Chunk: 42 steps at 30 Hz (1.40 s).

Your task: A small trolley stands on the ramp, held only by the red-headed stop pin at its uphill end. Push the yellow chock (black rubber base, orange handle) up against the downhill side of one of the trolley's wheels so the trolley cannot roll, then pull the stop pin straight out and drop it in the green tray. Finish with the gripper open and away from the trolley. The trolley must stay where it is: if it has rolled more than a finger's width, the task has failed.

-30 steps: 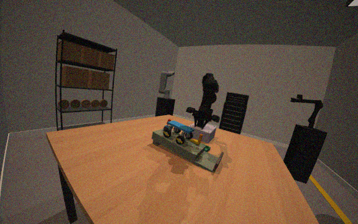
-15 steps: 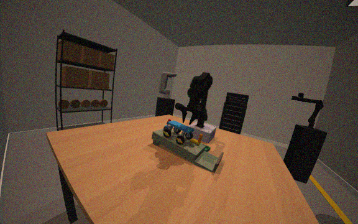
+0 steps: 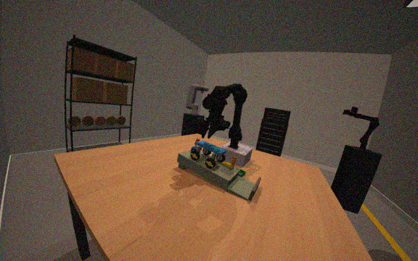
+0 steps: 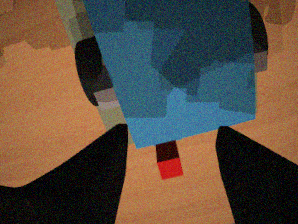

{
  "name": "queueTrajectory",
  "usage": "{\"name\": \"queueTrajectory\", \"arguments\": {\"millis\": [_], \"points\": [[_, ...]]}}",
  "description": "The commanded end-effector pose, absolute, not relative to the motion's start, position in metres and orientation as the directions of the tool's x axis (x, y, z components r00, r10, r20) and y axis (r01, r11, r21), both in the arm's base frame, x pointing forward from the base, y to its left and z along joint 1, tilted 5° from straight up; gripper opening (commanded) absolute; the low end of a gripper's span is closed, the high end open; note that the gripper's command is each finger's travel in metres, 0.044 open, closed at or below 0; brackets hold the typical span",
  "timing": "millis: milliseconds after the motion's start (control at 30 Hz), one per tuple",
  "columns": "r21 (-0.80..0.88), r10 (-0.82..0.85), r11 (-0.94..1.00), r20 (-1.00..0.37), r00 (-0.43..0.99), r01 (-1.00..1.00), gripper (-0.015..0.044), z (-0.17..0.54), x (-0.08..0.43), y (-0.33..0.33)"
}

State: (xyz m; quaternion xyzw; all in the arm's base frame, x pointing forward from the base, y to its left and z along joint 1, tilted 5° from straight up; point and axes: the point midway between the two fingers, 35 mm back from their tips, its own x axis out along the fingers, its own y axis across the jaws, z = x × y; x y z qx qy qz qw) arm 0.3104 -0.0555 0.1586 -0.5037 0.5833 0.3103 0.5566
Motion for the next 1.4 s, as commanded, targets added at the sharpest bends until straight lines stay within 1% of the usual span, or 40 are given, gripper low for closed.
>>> {"name": "queueTrajectory", "arguments": {"millis": [0,133,200,1367], "points": [[-0.168,-0.263,0.182,-0.958,0.117,-0.969,0.0190,0.162,0.307,-0.073],[-0.122,-0.280,0.053,-0.954,0.103,-0.991,0.0190,0.165,0.303,-0.092],[-0.114,-0.283,0.031,-0.954,0.100,-0.993,0.0190,0.166,0.302,-0.095],[-0.114,-0.284,0.031,-0.954,0.100,-0.993,0.0190,0.133,0.306,-0.105]]}}
